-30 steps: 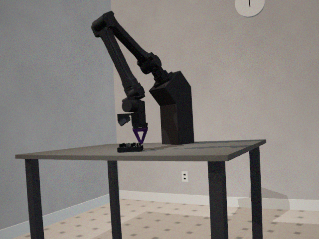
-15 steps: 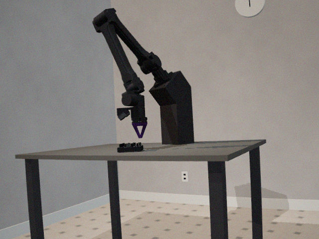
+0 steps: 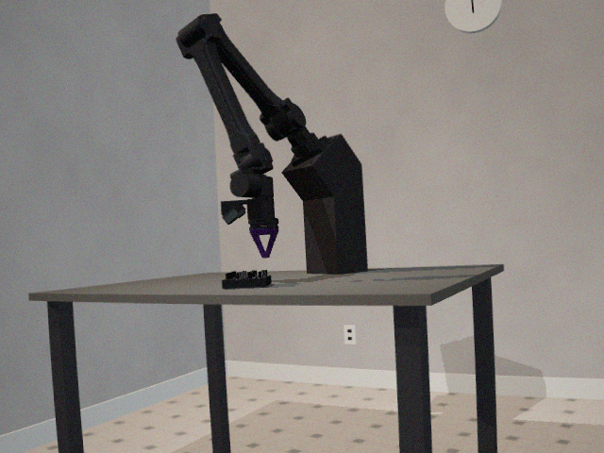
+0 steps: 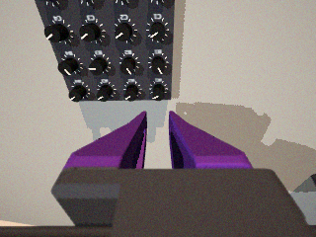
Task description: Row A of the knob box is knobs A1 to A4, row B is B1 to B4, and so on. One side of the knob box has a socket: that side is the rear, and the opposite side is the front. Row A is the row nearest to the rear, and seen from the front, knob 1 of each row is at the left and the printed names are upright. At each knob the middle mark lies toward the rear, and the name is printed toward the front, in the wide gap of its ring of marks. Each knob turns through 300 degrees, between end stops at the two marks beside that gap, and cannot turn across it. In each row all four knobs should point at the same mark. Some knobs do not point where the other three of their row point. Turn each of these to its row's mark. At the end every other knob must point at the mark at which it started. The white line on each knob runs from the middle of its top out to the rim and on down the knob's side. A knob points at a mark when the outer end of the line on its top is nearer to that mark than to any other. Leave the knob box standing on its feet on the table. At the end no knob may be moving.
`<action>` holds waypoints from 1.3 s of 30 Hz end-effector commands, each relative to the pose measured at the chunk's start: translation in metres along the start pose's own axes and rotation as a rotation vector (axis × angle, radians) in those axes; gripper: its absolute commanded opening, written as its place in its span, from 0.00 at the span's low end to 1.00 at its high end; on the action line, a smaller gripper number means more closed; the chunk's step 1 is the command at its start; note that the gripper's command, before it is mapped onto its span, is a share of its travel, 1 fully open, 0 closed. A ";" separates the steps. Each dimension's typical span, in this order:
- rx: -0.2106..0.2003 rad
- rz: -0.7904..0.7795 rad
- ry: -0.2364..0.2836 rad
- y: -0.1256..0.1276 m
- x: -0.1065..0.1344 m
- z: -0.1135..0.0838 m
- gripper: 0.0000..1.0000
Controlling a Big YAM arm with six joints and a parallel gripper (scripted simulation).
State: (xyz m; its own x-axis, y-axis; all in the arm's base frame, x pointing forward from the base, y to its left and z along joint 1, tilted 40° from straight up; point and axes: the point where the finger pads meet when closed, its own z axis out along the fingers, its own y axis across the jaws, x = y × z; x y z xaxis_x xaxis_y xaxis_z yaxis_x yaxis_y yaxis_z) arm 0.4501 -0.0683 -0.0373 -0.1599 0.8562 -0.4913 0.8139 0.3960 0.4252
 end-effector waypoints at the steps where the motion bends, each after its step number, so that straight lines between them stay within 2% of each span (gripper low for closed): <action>1: 0.018 -0.006 0.009 -0.006 0.006 0.000 0.19; 3: 0.018 -0.006 0.009 -0.006 0.006 0.000 0.19; 4: 0.010 -0.001 0.005 0.000 0.004 -0.001 0.19; 5: -0.016 0.012 -0.007 0.014 -0.005 -0.008 0.19; 8: -0.022 0.022 -0.006 0.043 -0.017 -0.018 0.19; 15: -0.023 0.041 -0.009 0.067 -0.034 -0.029 0.19; 16: 0.008 0.029 0.006 0.056 -0.025 -0.019 0.19; 18: 0.021 0.023 0.013 0.048 -0.021 -0.018 0.19; 21: 0.021 0.023 0.013 0.048 -0.021 -0.018 0.19; 26: -0.003 0.028 0.002 0.059 -0.027 -0.022 0.19; 39: -0.003 0.028 0.002 0.058 -0.027 -0.022 0.19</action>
State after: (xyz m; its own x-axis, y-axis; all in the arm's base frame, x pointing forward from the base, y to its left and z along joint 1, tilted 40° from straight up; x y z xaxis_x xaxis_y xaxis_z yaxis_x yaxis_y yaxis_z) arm 0.4870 -0.0672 0.0149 -0.1360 0.8677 -0.4782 0.8201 0.3693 0.4370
